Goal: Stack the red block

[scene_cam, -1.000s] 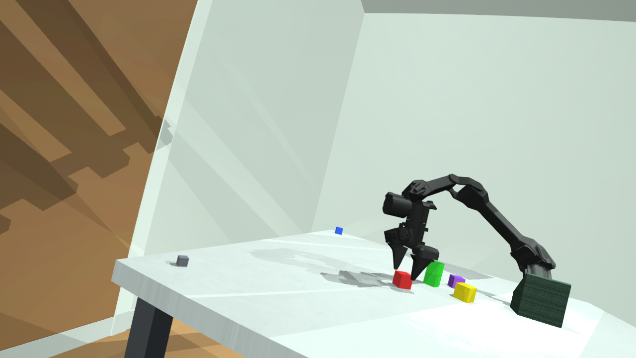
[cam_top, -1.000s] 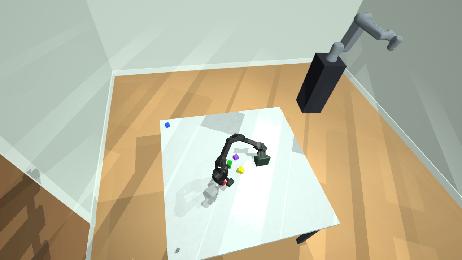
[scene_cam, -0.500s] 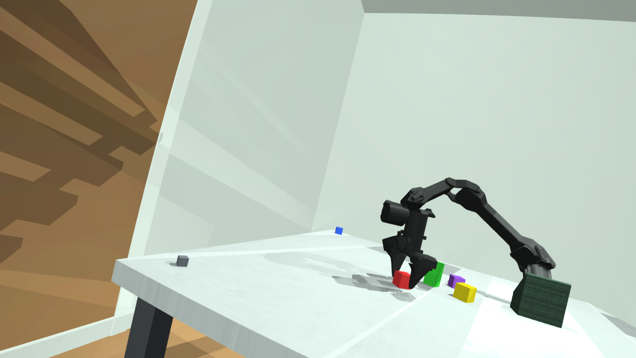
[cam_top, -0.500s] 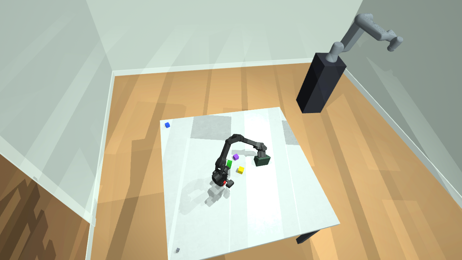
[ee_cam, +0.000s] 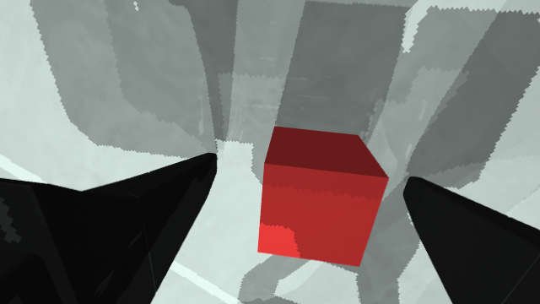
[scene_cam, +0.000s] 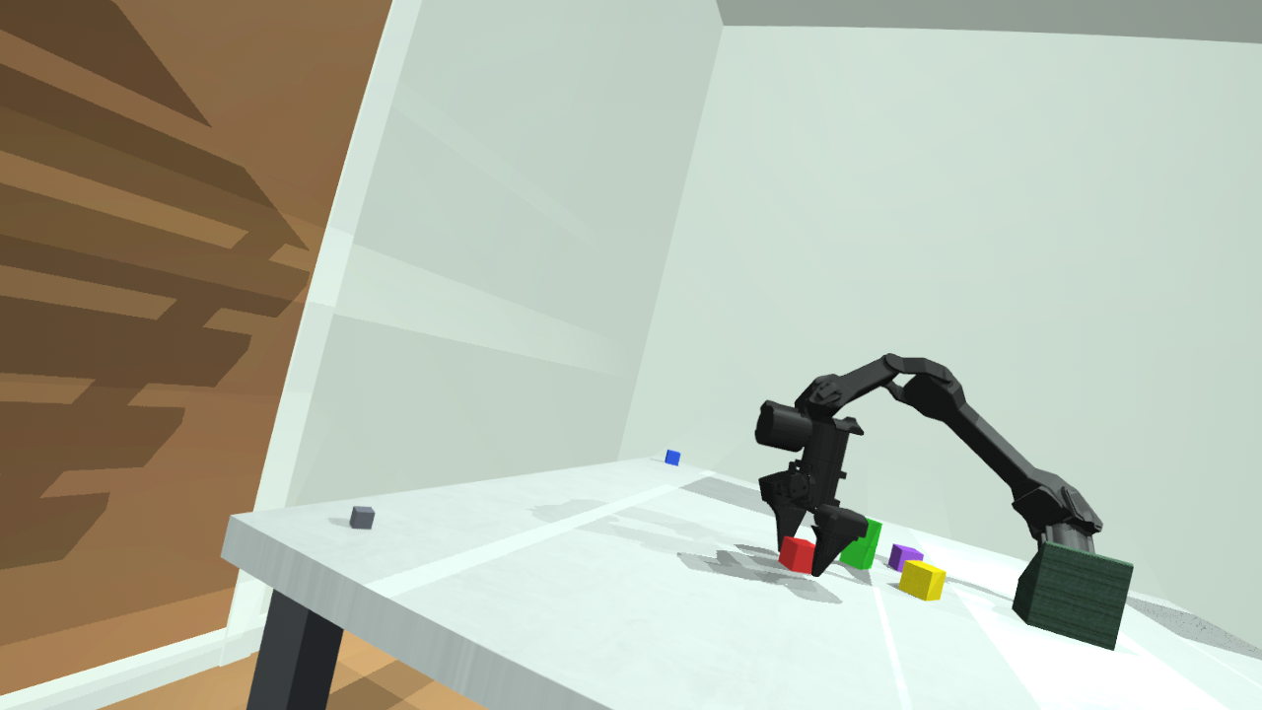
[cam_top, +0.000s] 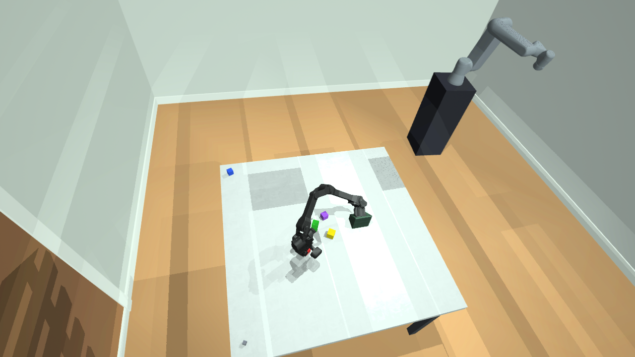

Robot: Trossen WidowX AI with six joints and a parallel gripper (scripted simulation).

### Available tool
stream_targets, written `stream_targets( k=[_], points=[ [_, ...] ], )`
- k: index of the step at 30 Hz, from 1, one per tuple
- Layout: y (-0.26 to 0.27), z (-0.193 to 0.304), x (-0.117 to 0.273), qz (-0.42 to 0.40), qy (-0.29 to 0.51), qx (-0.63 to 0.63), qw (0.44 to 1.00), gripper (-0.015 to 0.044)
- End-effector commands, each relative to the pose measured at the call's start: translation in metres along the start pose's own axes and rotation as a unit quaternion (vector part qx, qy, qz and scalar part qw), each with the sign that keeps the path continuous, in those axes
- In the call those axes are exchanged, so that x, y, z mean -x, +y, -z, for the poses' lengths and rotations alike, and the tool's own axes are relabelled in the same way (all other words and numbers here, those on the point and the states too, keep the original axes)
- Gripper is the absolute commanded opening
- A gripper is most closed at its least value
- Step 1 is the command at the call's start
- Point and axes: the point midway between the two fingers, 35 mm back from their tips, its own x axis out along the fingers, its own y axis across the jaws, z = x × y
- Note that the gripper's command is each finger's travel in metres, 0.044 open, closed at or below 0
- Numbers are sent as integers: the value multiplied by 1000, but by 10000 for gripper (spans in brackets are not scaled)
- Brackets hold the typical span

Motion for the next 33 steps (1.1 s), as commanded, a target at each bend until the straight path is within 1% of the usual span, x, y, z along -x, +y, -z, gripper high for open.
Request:
stream_targets(
  k=[1, 12, 18, 22, 33],
  points=[
    [0, 0, 0, 2, 0, 2, 1000, 440],
    [0, 0, 0, 2, 0, 2, 1000, 151],
    [0, 0, 0, 2, 0, 2, 1000, 111],
    [0, 0, 12, 2, -1, 2, 1000, 6],
    [1, 0, 63, 1, -1, 2, 1000, 0]
  ],
)
